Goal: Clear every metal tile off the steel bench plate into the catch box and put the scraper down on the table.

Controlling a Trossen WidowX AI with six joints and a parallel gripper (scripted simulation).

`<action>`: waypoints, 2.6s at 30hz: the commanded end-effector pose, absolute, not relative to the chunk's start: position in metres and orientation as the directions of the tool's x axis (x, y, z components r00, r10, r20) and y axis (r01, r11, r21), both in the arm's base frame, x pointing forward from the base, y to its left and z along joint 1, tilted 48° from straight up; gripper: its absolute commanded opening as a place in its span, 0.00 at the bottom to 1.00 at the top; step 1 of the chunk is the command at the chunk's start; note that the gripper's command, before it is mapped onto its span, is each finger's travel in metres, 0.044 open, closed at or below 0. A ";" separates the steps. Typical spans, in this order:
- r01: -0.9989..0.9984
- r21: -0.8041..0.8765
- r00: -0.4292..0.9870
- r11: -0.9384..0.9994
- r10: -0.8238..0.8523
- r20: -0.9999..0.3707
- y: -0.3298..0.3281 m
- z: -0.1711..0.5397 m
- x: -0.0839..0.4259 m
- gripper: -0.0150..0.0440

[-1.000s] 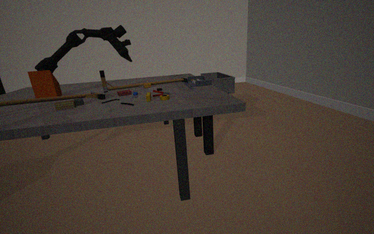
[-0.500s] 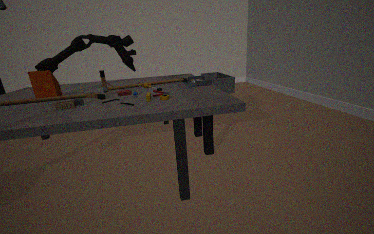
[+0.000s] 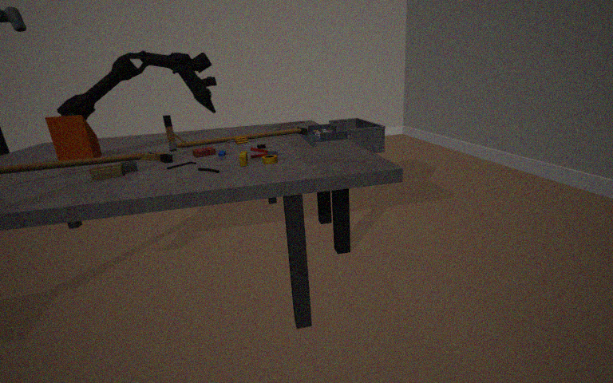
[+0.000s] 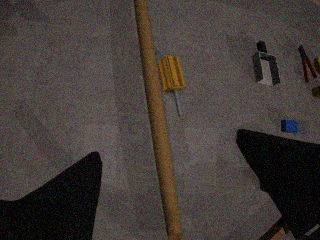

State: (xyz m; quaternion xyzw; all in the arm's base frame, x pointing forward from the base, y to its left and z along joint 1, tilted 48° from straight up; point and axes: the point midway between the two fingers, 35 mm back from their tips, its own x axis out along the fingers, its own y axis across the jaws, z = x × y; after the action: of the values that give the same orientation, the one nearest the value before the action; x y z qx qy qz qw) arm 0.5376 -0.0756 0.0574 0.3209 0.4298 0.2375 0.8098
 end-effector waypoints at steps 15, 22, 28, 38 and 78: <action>-0.112 0.725 0.541 0.680 0.654 -0.529 -0.099 0.059 0.495 1.00; -0.111 0.725 0.553 0.679 0.649 -0.523 -0.107 0.059 0.477 1.00; -0.110 0.726 0.563 0.679 0.644 -0.518 -0.113 0.059 0.460 1.00; -0.108 0.726 0.581 0.679 0.636 -0.508 -0.120 0.058 0.432 1.00; -0.102 0.728 0.662 0.678 0.592 -0.459 -0.117 0.051 0.319 1.00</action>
State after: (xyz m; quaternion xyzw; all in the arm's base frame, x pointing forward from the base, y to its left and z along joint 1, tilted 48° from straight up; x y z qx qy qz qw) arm 0.3258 -0.1195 0.0504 0.3448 0.3601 0.2049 0.8423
